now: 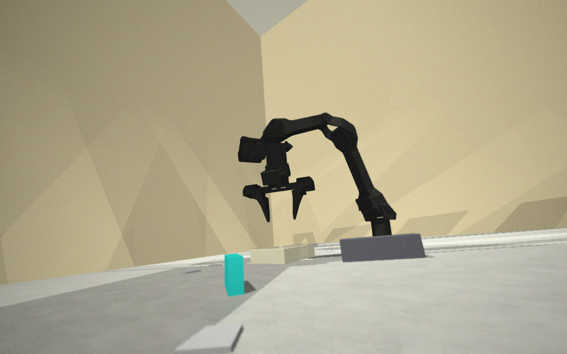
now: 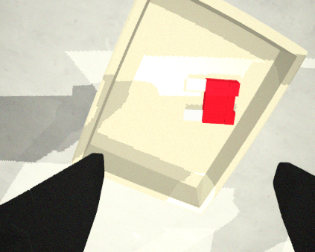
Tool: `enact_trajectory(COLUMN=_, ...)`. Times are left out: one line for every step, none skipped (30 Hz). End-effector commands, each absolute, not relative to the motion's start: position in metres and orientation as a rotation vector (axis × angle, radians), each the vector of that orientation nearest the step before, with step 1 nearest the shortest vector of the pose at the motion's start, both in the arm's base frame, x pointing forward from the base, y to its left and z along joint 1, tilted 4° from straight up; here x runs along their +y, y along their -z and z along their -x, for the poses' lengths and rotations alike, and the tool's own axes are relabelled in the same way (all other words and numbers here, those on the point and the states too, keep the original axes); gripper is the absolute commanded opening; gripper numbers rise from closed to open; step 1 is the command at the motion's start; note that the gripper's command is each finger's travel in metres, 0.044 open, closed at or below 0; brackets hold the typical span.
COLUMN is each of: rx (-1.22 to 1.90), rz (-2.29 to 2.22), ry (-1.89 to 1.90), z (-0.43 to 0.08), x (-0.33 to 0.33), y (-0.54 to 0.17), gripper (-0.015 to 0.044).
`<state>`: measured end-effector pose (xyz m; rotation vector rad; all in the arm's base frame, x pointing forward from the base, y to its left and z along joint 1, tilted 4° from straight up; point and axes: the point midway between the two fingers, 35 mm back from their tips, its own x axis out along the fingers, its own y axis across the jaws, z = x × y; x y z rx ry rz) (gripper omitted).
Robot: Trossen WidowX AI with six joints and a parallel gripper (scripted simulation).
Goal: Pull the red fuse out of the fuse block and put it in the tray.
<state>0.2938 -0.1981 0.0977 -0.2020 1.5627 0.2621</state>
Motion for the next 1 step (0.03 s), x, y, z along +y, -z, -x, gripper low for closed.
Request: enact_trajectory(rx=1.563, rz=0.202, ry=-0.262, z=-0.2938, x=-0.1981, y=-0.0977, gripper=0.033)
